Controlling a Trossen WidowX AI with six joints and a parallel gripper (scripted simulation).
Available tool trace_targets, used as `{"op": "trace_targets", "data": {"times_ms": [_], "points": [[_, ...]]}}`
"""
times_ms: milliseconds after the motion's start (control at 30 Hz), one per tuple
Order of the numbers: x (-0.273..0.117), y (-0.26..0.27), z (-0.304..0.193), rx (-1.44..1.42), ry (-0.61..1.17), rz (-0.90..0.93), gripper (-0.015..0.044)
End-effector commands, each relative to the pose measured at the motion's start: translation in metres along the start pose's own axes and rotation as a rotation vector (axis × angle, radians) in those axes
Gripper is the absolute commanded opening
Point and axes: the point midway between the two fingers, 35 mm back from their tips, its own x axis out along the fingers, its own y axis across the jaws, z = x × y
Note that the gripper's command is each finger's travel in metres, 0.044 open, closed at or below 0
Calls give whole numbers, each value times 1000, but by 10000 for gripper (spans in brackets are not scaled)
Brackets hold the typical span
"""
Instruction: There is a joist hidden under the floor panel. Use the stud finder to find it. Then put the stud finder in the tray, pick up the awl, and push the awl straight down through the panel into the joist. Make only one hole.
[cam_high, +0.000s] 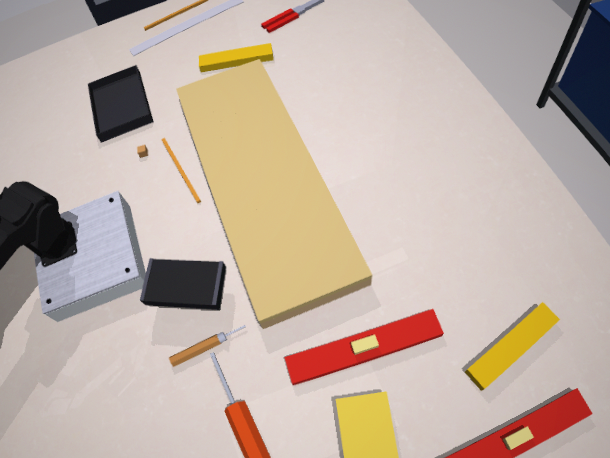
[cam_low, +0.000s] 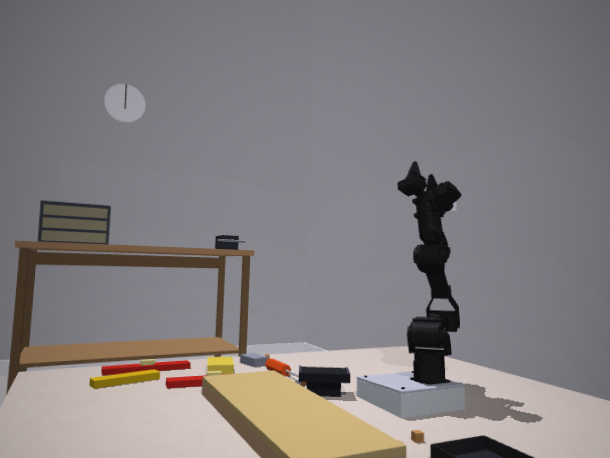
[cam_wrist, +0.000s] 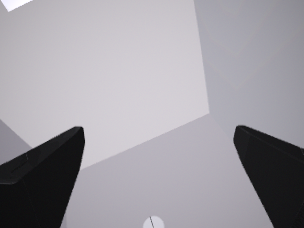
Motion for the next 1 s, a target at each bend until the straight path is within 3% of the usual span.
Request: {"op": "trace_targets", "data": {"times_ms": [0,300,500,733,967], "points": [[0,1,0,8,1,4,426],[-6,113,37,55,-77,384,440],[-24,173,34,25,-37,581,440],[-60,247,12,-20,54,864,440],[-131,320,-51,-94,317,1233,440]]}}
